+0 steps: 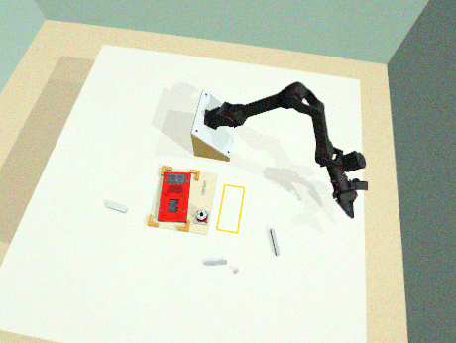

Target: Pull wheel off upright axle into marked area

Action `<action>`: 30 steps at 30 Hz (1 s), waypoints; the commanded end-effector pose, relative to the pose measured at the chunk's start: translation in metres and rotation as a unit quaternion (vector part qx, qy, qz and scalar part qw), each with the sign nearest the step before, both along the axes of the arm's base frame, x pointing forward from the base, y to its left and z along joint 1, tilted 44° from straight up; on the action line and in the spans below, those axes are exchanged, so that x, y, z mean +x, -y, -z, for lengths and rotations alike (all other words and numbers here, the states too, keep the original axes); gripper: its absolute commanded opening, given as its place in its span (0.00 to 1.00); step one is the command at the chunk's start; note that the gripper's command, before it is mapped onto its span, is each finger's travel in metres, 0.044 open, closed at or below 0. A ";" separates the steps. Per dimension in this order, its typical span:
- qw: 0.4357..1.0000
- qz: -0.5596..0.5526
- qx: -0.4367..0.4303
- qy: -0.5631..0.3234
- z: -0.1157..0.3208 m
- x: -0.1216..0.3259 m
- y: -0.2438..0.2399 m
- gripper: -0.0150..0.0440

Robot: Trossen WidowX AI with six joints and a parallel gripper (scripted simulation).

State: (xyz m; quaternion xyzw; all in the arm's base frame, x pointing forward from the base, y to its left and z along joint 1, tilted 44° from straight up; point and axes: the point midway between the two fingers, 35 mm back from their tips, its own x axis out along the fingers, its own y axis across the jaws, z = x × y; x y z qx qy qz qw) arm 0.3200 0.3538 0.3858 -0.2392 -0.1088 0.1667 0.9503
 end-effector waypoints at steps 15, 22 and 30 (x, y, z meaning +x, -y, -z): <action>0.939 0.026 -0.137 -0.314 0.193 0.144 0.154 0.76; 0.866 0.029 -0.090 -0.491 0.271 0.140 0.241 0.76; 0.726 0.034 0.085 -0.681 0.332 0.089 0.335 0.76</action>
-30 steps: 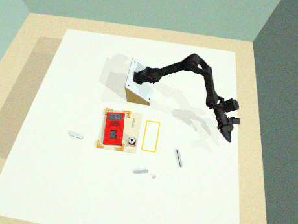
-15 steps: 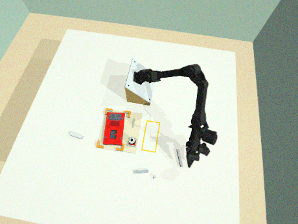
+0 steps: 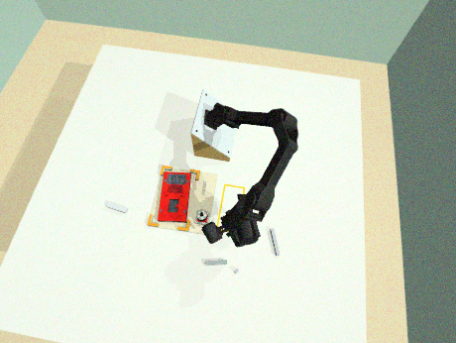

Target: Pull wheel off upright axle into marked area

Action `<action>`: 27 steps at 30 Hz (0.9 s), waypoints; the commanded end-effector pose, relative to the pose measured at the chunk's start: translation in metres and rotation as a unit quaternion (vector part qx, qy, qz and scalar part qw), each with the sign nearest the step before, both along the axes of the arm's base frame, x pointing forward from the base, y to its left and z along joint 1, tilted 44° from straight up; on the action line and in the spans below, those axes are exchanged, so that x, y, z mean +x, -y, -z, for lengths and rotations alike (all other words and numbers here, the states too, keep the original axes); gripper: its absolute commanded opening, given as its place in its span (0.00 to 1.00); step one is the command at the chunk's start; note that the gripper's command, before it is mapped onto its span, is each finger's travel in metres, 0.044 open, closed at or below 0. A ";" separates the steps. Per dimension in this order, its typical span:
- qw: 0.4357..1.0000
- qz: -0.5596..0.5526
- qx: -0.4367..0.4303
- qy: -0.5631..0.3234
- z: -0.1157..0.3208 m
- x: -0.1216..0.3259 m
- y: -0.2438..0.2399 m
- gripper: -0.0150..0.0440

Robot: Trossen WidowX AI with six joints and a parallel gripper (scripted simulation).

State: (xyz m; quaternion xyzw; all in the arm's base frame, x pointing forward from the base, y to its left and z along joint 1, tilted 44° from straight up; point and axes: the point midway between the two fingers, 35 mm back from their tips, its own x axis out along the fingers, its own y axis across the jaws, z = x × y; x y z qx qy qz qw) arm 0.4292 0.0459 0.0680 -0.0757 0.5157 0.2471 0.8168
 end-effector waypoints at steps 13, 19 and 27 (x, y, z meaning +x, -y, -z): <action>0.910 0.202 0.264 -0.246 0.028 -0.079 0.090 0.76; 0.910 0.202 0.265 -0.246 0.027 -0.070 0.091 0.76; 0.910 0.203 0.264 -0.246 0.049 -0.063 0.071 0.76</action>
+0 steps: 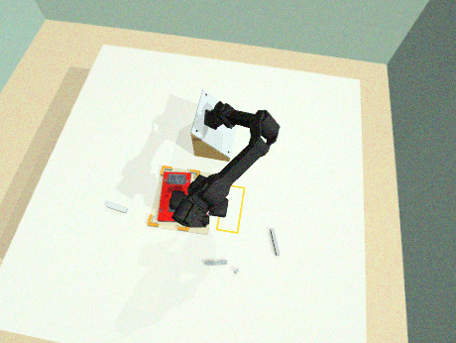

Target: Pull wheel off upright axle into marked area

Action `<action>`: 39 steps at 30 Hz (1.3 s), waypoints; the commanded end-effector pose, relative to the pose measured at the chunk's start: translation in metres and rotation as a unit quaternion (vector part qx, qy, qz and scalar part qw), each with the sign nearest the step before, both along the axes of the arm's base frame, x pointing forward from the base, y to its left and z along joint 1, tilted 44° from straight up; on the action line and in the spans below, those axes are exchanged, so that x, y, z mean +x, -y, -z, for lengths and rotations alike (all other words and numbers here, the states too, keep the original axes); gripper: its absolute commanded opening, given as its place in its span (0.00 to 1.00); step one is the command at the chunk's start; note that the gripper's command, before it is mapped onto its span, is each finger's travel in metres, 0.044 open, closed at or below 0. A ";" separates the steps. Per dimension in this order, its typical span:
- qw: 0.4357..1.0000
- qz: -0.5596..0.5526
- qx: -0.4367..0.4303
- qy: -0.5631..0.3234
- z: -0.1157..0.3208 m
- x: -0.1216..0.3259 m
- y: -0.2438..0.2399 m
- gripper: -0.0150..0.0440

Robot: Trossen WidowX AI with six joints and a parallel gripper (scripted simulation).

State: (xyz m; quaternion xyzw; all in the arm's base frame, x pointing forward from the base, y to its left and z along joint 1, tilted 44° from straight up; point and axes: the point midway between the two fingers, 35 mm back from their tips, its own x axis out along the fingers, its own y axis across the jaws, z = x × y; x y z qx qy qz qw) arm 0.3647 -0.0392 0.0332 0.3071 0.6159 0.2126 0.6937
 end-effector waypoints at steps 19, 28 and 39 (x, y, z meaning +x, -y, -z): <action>1.000 -0.010 0.006 -0.011 0.043 0.002 -0.046 0.55; 1.000 -0.010 0.006 -0.011 0.042 0.002 -0.044 0.25; 1.000 -0.009 0.006 -0.011 0.040 0.002 -0.042 0.25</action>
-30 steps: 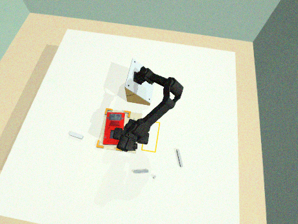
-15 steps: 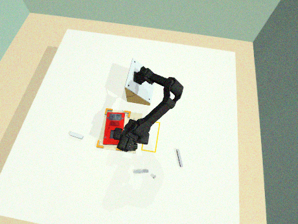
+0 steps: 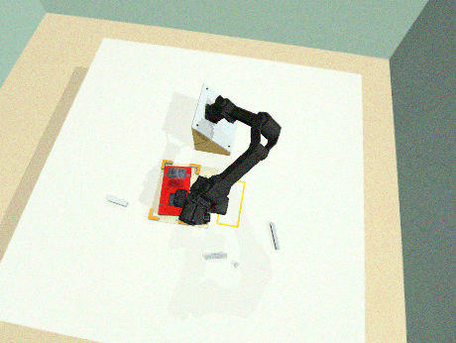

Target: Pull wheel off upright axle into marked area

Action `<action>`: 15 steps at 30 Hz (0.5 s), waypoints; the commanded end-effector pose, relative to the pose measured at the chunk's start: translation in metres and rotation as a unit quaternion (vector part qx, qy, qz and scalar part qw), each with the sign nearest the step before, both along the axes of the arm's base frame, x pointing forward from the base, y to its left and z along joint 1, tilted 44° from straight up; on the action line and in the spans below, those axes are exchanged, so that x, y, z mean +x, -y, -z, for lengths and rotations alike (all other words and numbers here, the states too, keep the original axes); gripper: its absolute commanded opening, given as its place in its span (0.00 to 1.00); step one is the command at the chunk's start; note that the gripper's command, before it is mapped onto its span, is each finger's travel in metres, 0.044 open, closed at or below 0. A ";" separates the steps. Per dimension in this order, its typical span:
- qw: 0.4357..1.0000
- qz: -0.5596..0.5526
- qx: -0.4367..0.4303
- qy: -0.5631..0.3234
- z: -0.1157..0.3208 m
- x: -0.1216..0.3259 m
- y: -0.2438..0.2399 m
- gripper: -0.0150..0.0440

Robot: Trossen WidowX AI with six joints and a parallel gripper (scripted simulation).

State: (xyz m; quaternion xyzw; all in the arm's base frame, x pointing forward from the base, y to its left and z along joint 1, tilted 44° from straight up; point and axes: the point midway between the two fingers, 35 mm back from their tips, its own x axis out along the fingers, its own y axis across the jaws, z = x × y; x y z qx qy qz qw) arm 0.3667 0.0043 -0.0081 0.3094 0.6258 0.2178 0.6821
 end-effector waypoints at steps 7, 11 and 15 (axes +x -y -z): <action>1.000 0.000 0.000 0.002 -0.003 0.000 0.003 0.25; 1.000 0.000 0.000 0.003 -0.004 0.000 0.004 0.25; 1.000 0.000 0.000 0.003 -0.005 -0.001 0.005 0.25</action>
